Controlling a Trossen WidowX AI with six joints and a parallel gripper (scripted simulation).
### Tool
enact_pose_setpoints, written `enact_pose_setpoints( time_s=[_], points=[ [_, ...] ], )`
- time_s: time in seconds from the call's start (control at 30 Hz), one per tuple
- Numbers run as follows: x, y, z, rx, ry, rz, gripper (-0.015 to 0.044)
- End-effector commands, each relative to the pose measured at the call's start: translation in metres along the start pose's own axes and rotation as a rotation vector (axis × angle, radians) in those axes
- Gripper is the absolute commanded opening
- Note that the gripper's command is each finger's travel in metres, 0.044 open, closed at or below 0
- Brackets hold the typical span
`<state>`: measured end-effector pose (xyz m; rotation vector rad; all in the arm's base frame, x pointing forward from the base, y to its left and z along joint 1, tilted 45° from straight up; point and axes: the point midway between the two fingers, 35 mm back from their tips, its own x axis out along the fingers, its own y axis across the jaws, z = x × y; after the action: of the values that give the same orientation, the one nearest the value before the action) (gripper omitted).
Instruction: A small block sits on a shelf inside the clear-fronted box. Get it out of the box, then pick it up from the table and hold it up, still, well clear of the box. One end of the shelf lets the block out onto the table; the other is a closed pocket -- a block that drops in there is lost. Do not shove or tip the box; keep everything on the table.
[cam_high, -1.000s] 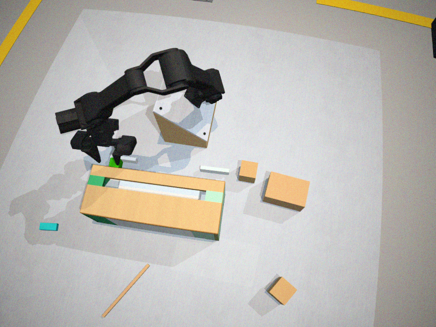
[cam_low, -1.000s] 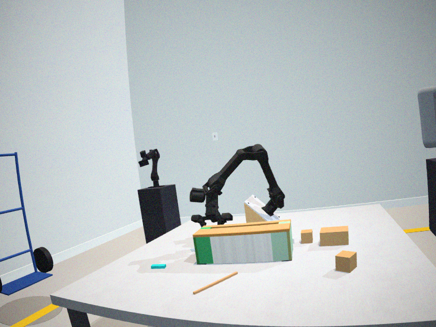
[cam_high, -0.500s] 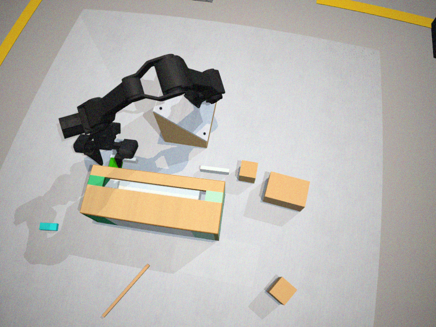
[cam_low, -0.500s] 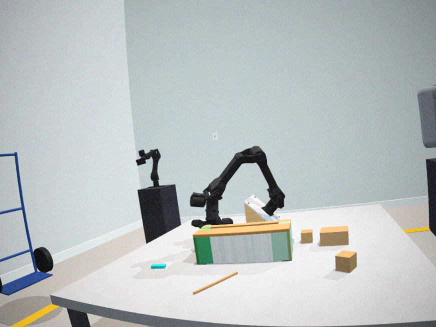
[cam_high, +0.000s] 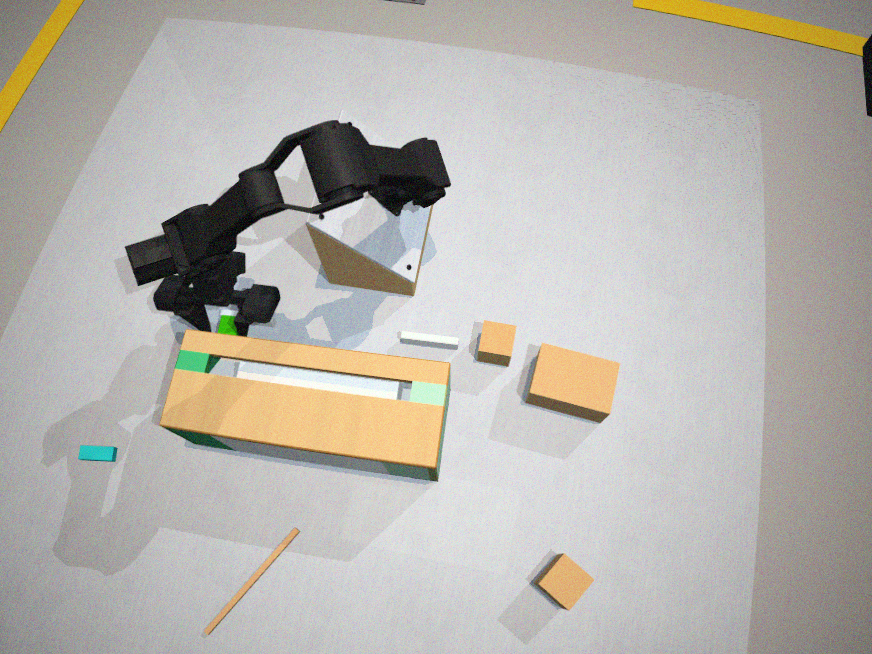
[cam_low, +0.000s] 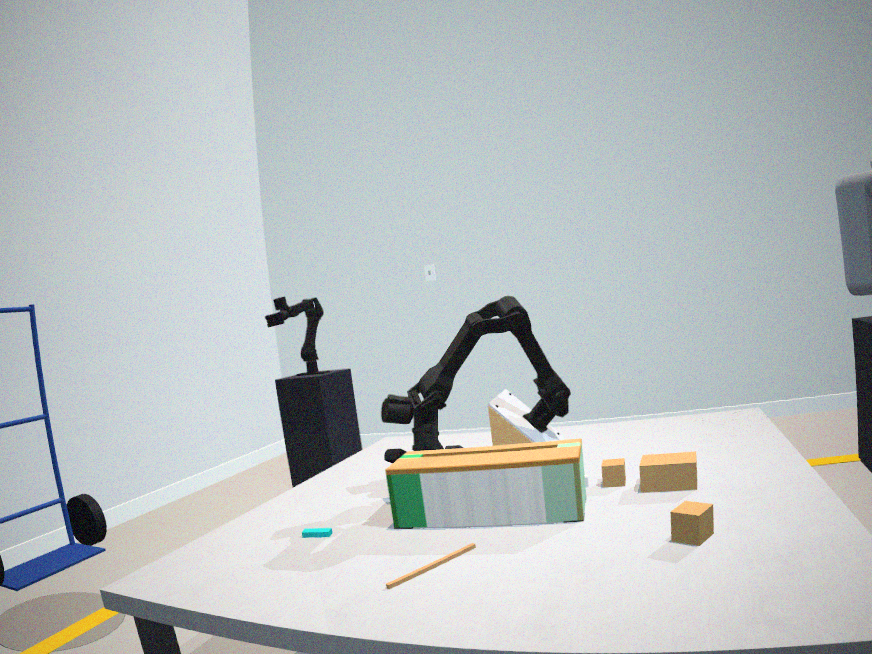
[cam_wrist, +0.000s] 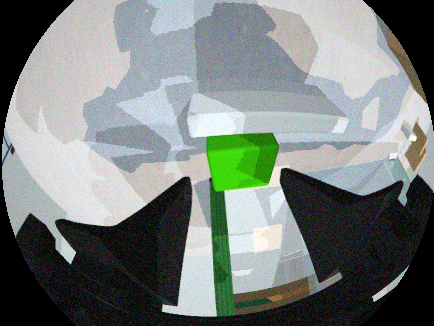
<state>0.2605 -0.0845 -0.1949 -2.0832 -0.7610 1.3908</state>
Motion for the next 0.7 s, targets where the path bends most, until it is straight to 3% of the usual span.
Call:
enact_pose_setpoints(
  time_s=[0.0,0.2,0.47,0.67],
  points=[
    [0.0068,-0.0016,0.0049,0.006,0.0,-0.005,0.0285],
    [0.0132,-0.002,0.0085,0.006,0.0,-0.005,0.0285],
    [0.0132,-0.002,0.0085,0.006,0.0,-0.005,0.0075],
    [0.0056,-0.001,0.0045,0.005,0.0,-0.003,0.0]
  ],
)
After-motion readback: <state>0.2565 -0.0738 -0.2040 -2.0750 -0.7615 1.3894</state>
